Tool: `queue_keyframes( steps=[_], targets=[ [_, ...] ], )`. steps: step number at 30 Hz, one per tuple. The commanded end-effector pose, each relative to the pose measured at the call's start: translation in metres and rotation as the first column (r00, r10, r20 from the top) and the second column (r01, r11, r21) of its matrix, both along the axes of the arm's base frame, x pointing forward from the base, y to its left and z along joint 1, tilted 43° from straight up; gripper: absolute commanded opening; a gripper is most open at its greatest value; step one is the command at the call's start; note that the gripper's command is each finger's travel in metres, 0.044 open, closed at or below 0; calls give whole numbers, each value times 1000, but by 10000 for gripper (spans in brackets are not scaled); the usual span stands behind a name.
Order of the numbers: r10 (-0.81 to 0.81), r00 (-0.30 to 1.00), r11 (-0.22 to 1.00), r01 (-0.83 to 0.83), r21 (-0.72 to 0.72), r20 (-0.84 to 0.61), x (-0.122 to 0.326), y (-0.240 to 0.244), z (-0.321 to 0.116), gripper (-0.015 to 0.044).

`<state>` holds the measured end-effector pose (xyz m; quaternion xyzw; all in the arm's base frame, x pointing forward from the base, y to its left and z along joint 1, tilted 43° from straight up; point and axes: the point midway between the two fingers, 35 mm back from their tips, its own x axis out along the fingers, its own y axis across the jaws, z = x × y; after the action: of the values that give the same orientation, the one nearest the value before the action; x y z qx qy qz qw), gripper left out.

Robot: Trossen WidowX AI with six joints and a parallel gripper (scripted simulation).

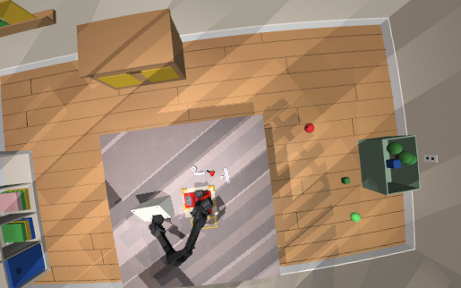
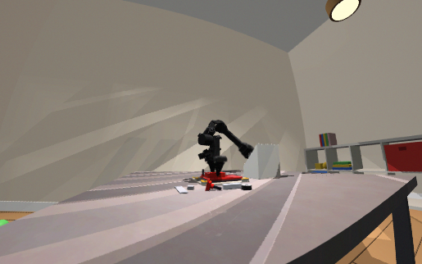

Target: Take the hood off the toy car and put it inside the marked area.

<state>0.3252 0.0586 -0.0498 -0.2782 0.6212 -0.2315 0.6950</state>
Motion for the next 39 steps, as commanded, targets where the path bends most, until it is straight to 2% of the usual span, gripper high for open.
queue_keyframes(
  steps=[1, 6, 7, 39],
  targets=[
    [-1, 1000, 1000, 1, 1, 0, 0, 1, 1, 137],
    [-1, 1000, 1000, 1, 1, 0, -1, 4, 4, 6],
    [-1, 1000, 1000, 1, 1, 0, -1, 4, 4, 0],
    [0, 1000, 1000, 0, 1, 0, -3, 18, 20, 0]
  ],
)
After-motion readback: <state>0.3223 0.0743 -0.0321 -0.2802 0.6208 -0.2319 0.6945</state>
